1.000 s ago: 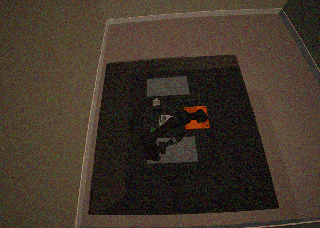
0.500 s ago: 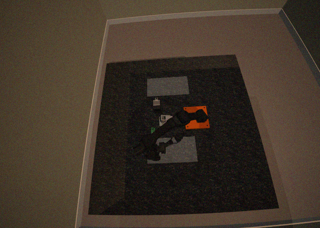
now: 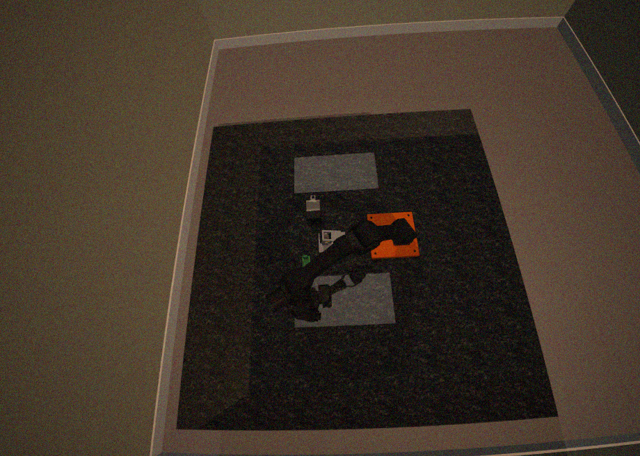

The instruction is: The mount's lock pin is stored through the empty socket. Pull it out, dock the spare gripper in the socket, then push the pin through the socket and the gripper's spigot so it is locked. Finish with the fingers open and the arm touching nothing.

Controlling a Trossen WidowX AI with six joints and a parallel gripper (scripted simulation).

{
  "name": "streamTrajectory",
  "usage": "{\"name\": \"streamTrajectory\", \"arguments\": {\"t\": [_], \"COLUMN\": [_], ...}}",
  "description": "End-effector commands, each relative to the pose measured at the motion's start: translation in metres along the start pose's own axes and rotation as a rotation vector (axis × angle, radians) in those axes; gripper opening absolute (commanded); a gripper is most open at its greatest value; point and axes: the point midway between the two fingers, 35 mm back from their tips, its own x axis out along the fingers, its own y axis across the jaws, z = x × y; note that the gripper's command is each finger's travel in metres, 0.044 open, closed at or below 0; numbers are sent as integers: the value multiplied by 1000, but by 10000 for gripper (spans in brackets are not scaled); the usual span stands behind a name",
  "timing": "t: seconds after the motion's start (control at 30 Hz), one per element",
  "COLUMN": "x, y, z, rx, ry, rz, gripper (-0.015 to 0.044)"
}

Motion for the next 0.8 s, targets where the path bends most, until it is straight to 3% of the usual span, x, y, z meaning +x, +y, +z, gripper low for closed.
{"name": "streamTrajectory", "arguments": {"t": [0.0,0.1,0.77], "x": [0,0,-40], "y": [0,0,3], "z": [0,0,4], "rx": [0,0,-1], "ry": [0,0,5], "rz": [0,0,8], "gripper": [131,200,200]}}
